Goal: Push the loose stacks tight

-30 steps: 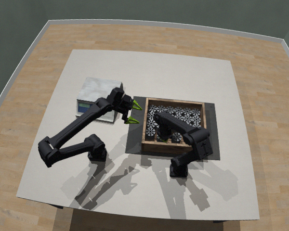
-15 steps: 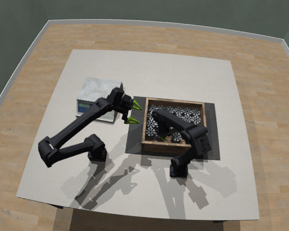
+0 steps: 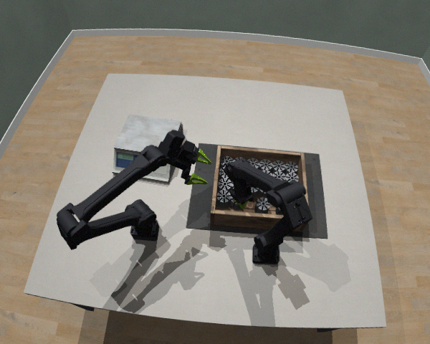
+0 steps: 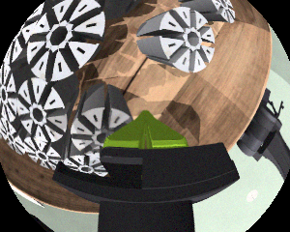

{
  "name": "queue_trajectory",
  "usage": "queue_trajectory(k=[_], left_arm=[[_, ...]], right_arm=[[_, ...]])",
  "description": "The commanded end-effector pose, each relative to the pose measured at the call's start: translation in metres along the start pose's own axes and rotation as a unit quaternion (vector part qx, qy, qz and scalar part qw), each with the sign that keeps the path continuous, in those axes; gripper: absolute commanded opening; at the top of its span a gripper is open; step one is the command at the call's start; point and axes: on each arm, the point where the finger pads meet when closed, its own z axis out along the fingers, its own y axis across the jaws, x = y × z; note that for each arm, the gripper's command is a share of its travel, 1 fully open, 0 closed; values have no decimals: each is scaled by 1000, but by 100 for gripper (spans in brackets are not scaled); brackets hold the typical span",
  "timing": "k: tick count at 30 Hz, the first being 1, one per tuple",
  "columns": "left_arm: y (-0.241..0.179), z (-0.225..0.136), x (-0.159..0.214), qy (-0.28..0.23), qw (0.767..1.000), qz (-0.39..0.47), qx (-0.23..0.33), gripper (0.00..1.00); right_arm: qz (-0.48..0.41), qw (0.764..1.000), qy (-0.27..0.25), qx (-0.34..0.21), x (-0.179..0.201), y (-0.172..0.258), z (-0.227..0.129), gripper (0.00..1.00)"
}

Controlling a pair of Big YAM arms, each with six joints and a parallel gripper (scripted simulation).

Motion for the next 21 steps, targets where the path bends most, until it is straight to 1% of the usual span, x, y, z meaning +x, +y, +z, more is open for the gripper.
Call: queue_trajectory(k=[1, 4, 5, 9, 13, 18, 21], left_arm=[[1, -4, -16, -11, 1000, 21, -2, 100], [1, -4, -16, -11, 1000, 21, -2, 100], [1, -4, -16, -11, 1000, 21, -2, 100], [1, -4, -16, -11, 1000, 21, -2, 100], [1, -4, -16, -11, 1000, 21, -2, 100], [1, -4, -16, -11, 1000, 21, -2, 100], [1, -4, -16, -11, 1000, 21, -2, 100]], right_arm=[[-1, 999, -2, -49, 2, 44, -31, 0], [0, 999, -2, -49, 2, 47, -33, 0], [-2, 999, -2, -49, 2, 42, -30, 0], [-2, 999, -2, -53, -2, 2, -10, 0], [-2, 998, -2, -69, -3, -25, 0, 0], [-2, 998, -2, -70, -3, -26, 0, 0], [-4, 996, -7, -94, 1, -14, -25, 0]])
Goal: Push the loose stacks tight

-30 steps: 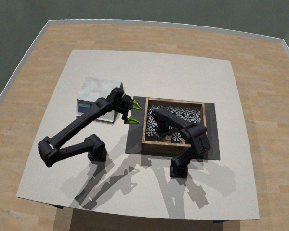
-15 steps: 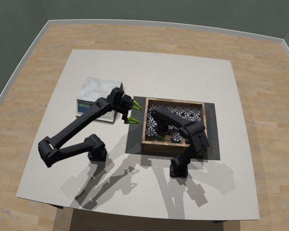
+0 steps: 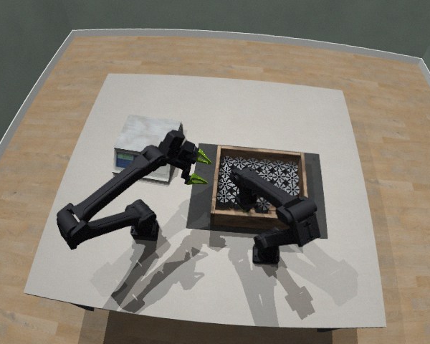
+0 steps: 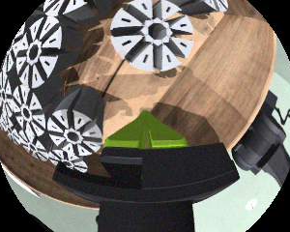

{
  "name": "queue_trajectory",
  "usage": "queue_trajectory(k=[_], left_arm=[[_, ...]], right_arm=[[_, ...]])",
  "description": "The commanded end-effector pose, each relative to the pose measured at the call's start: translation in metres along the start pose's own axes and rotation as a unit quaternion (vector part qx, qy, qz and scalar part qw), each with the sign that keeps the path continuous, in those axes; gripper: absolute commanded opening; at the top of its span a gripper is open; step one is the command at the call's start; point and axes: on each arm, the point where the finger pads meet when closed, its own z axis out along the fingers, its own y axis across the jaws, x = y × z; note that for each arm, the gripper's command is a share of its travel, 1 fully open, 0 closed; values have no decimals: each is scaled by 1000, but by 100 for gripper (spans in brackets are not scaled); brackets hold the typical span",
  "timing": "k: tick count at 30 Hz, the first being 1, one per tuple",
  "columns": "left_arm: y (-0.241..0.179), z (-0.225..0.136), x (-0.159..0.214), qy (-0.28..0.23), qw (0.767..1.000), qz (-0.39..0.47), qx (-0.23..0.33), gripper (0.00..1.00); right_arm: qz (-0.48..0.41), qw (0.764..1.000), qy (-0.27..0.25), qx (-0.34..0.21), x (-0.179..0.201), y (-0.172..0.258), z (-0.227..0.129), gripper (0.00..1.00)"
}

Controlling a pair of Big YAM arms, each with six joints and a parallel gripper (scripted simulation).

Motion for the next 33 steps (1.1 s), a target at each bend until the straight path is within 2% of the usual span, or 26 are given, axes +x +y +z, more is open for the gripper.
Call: queue_trajectory(k=[1, 5, 9, 11, 14, 16, 17, 26, 28, 33], left_arm=[[1, -4, -16, -11, 1000, 21, -2, 100], [1, -4, -16, -11, 1000, 21, -2, 100], [1, -4, -16, -11, 1000, 21, -2, 100], [1, -4, -16, -11, 1000, 21, -2, 100], [1, -4, -16, -11, 1000, 21, -2, 100], [1, -4, -16, -11, 1000, 21, -2, 100], [1, -4, -16, -11, 1000, 21, -2, 100], [1, -4, -16, -11, 1000, 21, -2, 100], [1, -4, -16, -11, 1000, 21, -2, 100], [1, -4, -16, -11, 1000, 21, -2, 100]], right_arm=[[-8, 998, -6, -58, 2, 26, -42, 0], [-4, 998, -4, -63, 3, 26, -55, 0], [-3, 998, -4, -63, 4, 23, -85, 0], [-3, 998, -4, -63, 4, 23, -85, 0], [-29, 997, -15, -76, 3, 26, -104, 34], [-62, 994, -32, -86, 2, 28, -101, 57], [-81, 991, -44, -93, 2, 29, -96, 60], [-209, 948, -172, -166, -6, 53, -78, 60], [-209, 948, -172, -166, -6, 53, -78, 60], [-253, 915, -241, -200, -6, 64, -76, 60]])
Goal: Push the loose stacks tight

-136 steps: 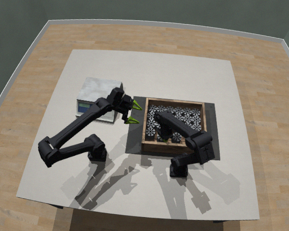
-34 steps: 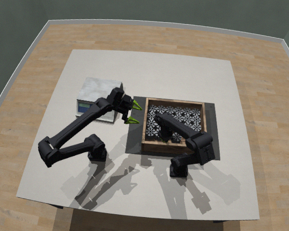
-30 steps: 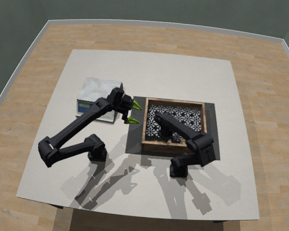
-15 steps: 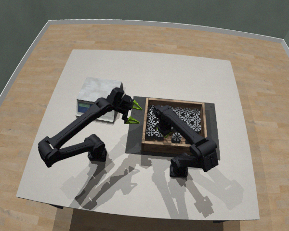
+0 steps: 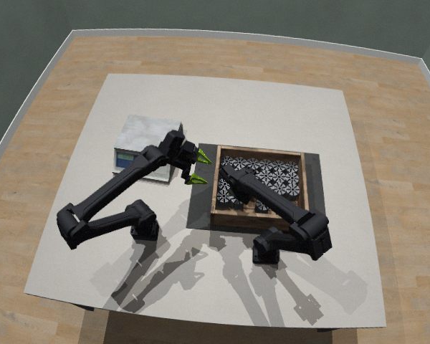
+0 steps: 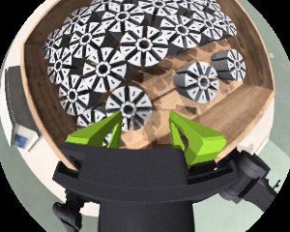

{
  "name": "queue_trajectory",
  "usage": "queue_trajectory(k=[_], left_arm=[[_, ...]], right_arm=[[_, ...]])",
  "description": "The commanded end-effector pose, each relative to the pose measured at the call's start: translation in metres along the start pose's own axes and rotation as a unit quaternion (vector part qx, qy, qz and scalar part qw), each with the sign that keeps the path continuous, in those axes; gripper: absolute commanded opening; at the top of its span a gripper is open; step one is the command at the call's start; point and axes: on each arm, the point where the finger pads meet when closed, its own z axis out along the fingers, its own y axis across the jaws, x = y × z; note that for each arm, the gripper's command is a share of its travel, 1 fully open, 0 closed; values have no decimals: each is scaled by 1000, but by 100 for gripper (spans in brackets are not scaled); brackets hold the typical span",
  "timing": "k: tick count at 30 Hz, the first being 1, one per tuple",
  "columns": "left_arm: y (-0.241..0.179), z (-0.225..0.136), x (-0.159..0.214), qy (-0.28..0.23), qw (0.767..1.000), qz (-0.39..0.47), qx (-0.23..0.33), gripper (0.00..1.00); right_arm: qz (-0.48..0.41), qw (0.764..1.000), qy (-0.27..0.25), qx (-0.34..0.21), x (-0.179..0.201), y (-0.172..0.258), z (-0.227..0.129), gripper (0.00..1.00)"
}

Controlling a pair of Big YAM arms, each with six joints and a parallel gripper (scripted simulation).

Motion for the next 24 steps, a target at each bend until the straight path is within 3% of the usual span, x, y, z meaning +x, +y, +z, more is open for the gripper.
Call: queue_trajectory(k=[1, 6, 10, 24], left_arm=[[1, -4, -16, -11, 1000, 21, -2, 100], [1, -4, -16, -11, 1000, 21, -2, 100], [1, -4, -16, -11, 1000, 21, -2, 100], [1, -4, -16, -11, 1000, 21, -2, 100]], right_arm=[[-75, 991, -78, -72, -5, 21, -5, 60], [-113, 980, -139, -88, 3, 24, -4, 60], [-117, 976, -158, -92, 5, 24, -4, 60], [-106, 977, -160, -96, -2, 31, -10, 60]])
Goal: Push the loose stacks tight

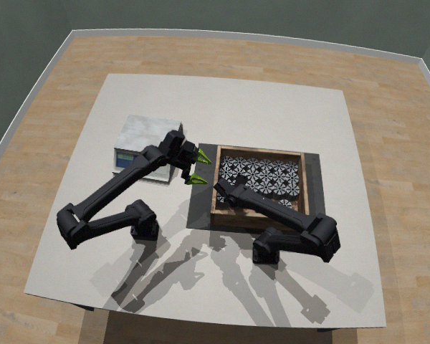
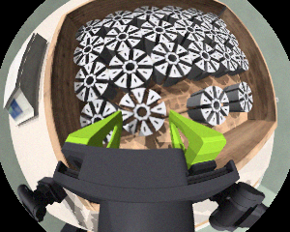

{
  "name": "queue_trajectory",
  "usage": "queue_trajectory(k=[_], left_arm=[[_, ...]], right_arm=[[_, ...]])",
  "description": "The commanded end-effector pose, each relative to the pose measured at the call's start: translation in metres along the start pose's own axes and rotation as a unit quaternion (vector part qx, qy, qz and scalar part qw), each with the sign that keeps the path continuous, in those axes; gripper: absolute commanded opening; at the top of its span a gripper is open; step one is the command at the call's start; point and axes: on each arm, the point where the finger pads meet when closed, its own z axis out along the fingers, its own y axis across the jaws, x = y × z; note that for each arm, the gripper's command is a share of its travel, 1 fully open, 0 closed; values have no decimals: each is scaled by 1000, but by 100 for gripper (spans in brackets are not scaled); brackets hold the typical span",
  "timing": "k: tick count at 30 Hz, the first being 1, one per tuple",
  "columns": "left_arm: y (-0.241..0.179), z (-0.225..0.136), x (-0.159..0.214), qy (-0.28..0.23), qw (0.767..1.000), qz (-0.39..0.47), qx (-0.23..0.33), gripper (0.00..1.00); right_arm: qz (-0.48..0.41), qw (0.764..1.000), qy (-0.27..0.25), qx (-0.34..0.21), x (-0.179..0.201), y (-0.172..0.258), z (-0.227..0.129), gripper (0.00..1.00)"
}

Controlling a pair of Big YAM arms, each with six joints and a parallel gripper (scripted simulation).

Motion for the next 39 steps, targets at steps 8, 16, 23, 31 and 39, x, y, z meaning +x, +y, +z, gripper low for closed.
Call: queue_trajectory(k=[8, 16, 23, 31, 39], left_arm=[[1, -4, -16, -11, 1000, 21, -2, 100], [1, -4, -16, -11, 1000, 21, -2, 100], [1, -4, -16, -11, 1000, 21, -2, 100], [1, -4, -16, -11, 1000, 21, -2, 100], [1, -4, -16, -11, 1000, 21, -2, 100]], right_arm=[[9, 1000, -15, -20, -16, 13, -8, 60], [-137, 990, 8, -40, -14, 2, -9, 0], [-218, 972, 28, -81, -23, 6, -20, 0], [-320, 936, 64, -128, -24, 5, -27, 0], [-411, 891, 100, -162, -20, 2, -26, 0]])
